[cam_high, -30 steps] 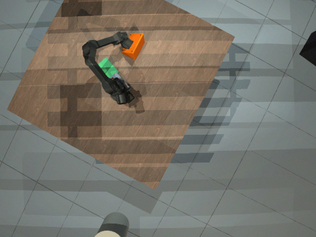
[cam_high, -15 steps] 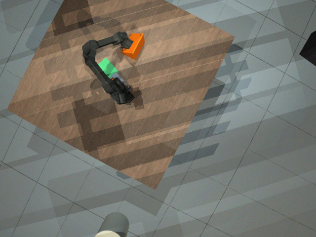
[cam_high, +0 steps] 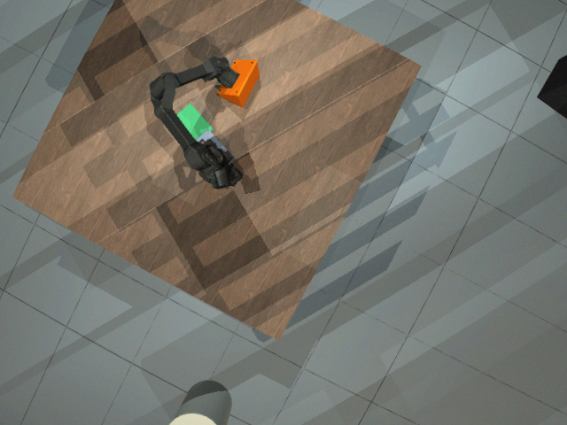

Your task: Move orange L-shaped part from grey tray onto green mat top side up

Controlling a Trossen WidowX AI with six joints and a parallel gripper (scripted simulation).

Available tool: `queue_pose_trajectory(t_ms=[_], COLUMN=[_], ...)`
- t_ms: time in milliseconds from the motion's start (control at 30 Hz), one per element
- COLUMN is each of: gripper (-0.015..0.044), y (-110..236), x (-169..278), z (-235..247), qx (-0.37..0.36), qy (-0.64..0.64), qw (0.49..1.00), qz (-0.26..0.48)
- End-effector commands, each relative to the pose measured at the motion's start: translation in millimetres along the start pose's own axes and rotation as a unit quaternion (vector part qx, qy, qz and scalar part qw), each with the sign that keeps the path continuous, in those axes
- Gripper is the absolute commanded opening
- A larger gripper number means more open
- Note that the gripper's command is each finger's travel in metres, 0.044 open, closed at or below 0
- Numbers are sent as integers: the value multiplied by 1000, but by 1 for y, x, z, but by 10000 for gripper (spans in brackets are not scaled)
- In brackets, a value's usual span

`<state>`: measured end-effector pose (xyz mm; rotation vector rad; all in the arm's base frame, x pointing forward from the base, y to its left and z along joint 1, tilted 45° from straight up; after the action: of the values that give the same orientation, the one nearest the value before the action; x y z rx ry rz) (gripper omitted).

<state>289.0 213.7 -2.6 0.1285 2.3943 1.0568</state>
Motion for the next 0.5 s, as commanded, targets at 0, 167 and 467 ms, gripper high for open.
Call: queue_pose_trajectory(t_ms=[0,167,467], gripper=[180,180,180], y=[21,89,92], x=[-1,-2,-2], z=[1,-9,-10], qx=[-2,-2,-1], qy=[-3,-2,-2], qw=[1000,1000,1000], qz=[2,3,3])
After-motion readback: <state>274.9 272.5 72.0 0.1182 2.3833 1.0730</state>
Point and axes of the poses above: the point midway between the two fingers, 35 mm back from their tips, its own y axis back along the fingers, its own z axis across the jaws, x = y × z, the point moved 10 cm from there along y, back along the fingers, and after that the axes turned 14 degrees about -y, right-handed, at the moved point
